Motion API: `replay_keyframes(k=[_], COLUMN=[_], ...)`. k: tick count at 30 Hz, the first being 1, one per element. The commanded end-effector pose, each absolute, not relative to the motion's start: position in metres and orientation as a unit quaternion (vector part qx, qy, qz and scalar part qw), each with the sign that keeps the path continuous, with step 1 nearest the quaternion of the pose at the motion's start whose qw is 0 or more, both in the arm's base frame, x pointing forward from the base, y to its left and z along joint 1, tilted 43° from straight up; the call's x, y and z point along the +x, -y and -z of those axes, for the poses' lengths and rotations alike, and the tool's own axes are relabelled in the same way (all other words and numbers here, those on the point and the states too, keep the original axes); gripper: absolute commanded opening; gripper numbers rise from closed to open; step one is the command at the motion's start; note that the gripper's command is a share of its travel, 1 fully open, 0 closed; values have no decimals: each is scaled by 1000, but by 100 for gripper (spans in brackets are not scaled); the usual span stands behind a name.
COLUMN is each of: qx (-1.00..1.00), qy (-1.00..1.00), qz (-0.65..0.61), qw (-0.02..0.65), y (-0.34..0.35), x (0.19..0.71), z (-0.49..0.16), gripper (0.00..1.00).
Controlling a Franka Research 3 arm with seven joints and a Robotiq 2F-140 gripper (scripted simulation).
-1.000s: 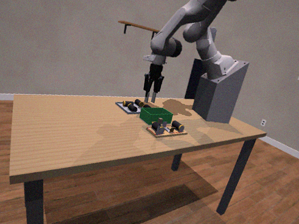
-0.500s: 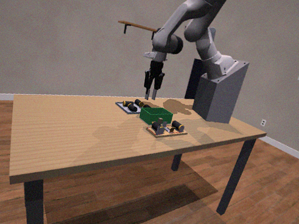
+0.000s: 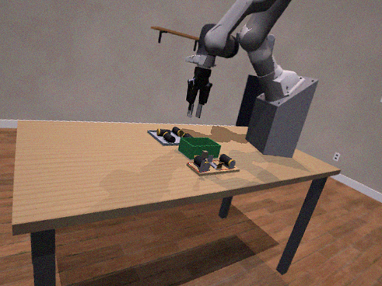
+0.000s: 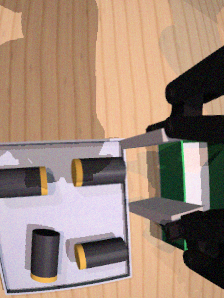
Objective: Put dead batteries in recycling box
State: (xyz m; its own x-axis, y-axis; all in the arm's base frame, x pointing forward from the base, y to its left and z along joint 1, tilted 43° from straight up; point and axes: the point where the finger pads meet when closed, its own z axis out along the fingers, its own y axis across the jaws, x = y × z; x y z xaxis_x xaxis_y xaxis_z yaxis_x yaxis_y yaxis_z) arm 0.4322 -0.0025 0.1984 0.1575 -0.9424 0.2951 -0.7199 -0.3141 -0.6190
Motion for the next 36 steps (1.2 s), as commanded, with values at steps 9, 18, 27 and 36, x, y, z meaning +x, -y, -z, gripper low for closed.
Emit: replay_keyframes(k=[9,18,27,36], qx=[-721,-721,-722,-759], qy=[-587,-587,-586,-537], qz=[323,323,323,334], qw=[177,177,177,155], y=[25,51,54,54], x=[465,508,513,513], z=[-234,-278,-283,-283], gripper=[29,29,29,29])
